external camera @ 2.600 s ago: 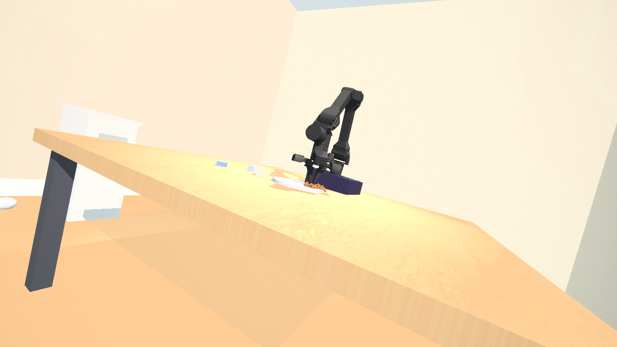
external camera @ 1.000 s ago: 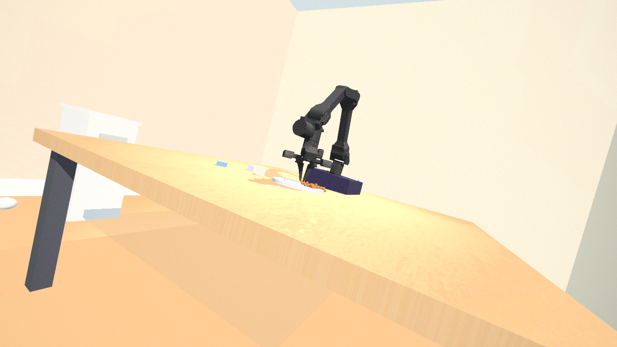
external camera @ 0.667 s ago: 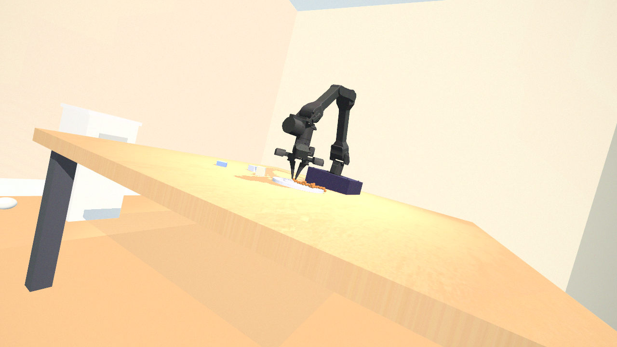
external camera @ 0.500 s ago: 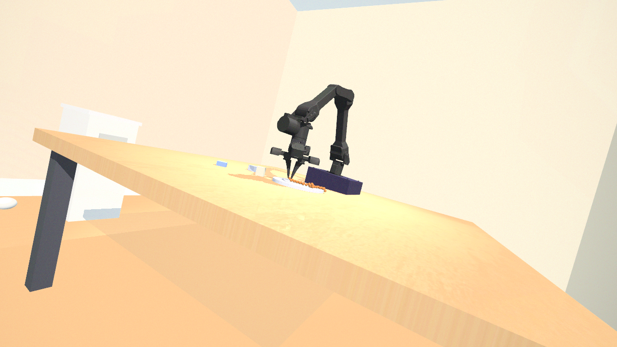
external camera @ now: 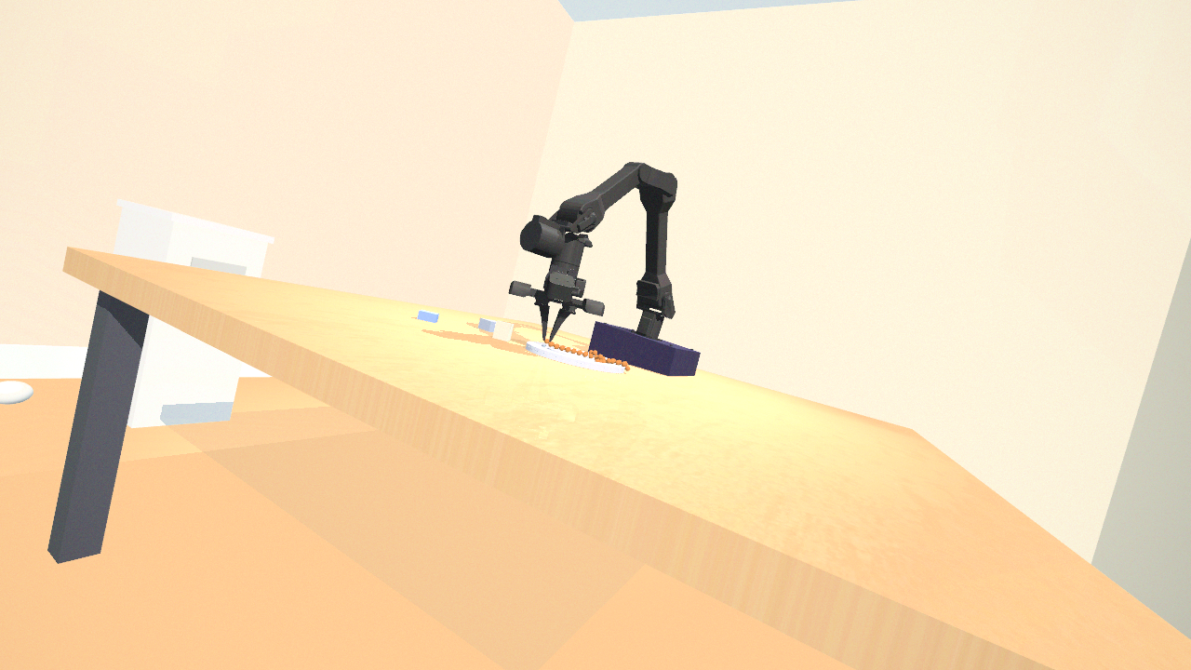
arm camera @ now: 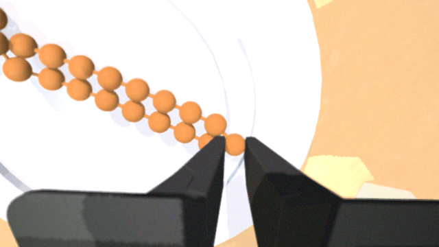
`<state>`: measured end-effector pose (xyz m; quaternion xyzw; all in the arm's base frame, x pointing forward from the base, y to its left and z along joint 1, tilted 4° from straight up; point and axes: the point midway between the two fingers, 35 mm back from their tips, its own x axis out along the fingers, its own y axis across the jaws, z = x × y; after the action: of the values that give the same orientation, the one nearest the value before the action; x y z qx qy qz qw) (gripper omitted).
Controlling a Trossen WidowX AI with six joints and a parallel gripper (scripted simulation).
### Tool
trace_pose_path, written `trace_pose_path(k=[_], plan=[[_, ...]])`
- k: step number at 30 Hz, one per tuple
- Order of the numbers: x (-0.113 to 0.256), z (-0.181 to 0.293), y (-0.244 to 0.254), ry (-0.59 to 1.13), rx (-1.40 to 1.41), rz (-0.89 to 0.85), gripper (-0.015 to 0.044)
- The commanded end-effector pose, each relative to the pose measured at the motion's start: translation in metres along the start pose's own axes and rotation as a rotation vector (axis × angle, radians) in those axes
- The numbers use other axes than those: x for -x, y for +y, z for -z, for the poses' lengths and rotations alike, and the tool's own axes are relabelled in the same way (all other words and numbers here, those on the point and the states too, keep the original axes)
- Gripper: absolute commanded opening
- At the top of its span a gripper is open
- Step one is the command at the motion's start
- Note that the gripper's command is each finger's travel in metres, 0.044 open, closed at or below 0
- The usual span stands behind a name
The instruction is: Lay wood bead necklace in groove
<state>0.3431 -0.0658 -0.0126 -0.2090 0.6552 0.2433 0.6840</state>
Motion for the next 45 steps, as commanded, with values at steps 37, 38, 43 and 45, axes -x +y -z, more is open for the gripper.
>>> trace_pose_path(k=[37,38,43,45], plan=[[0.0013,-0.0012,-0.0037,-0.001,0.004,0.005,0.0440],[0.0013,-0.0012,-0.0037,-0.001,0.004,0.005,0.0440],[0.0013,-0.0012,-0.0037,-0.001,0.004,0.005,0.0440],[0.0013,-0.0012,-0.0037,-0.001,0.004,0.005,0.0440]])
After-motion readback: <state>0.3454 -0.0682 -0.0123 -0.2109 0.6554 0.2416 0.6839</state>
